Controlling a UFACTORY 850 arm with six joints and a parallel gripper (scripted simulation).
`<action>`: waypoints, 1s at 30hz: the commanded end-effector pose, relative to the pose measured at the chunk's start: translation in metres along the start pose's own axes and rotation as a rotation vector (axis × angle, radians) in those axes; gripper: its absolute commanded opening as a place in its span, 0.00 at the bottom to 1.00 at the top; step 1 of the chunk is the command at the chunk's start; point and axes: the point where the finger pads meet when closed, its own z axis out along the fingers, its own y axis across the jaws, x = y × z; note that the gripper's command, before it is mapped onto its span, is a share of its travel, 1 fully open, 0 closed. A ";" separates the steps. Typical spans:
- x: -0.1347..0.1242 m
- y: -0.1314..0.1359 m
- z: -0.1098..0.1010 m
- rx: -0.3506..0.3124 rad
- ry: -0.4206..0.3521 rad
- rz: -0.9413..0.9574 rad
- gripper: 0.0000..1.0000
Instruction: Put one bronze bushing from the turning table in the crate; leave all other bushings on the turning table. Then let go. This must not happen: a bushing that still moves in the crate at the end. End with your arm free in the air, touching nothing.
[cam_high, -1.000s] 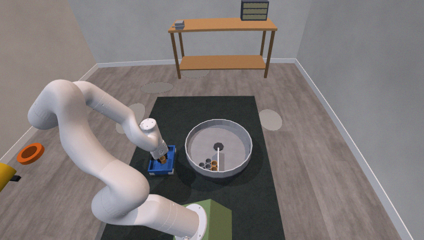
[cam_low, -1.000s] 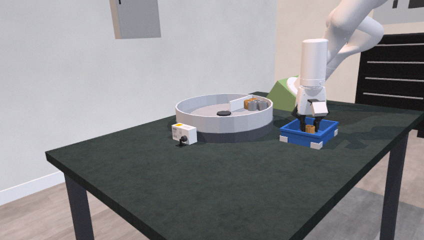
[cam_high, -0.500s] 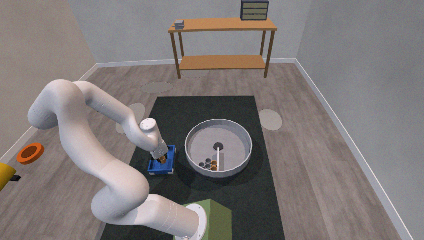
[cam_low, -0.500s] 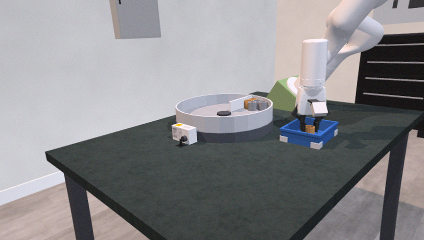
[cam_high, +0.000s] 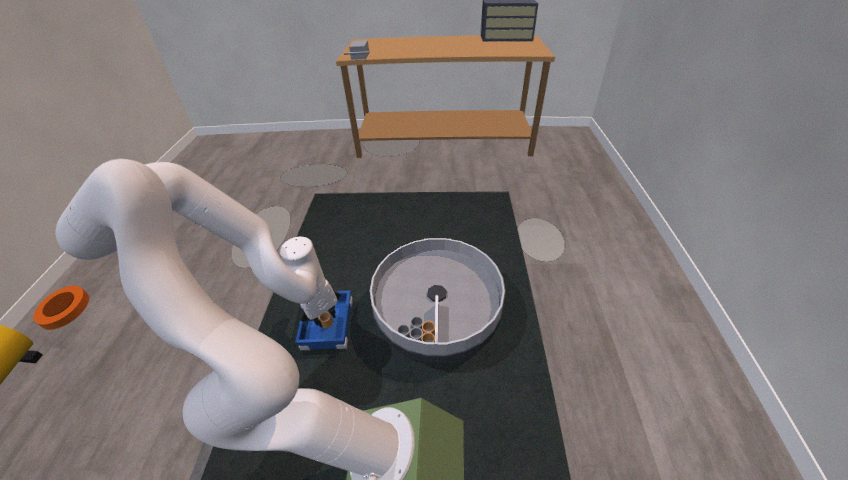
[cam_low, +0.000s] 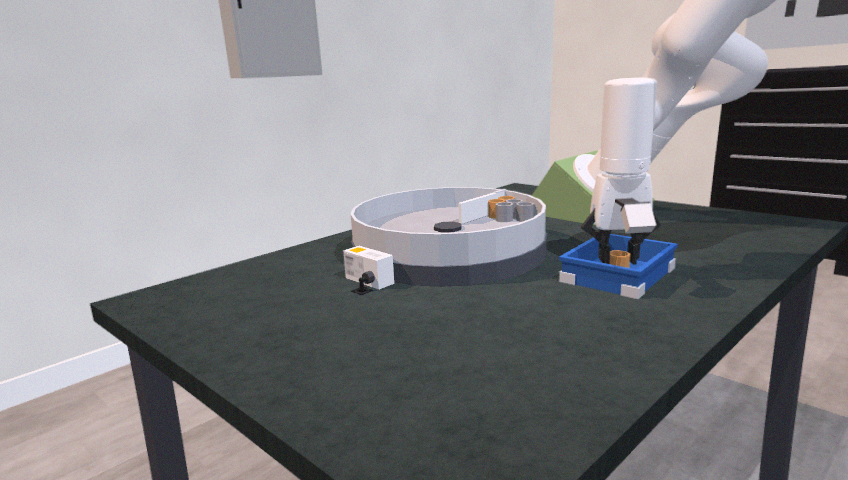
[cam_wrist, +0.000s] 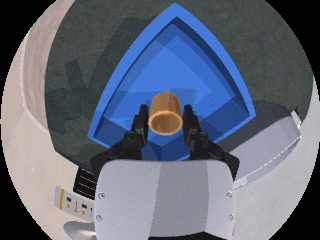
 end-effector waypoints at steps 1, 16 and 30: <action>0.000 0.000 0.000 -0.001 0.001 0.000 0.48; 0.000 0.000 0.000 -0.001 0.001 0.000 0.48; 0.000 0.000 -0.011 -0.001 0.001 0.000 0.48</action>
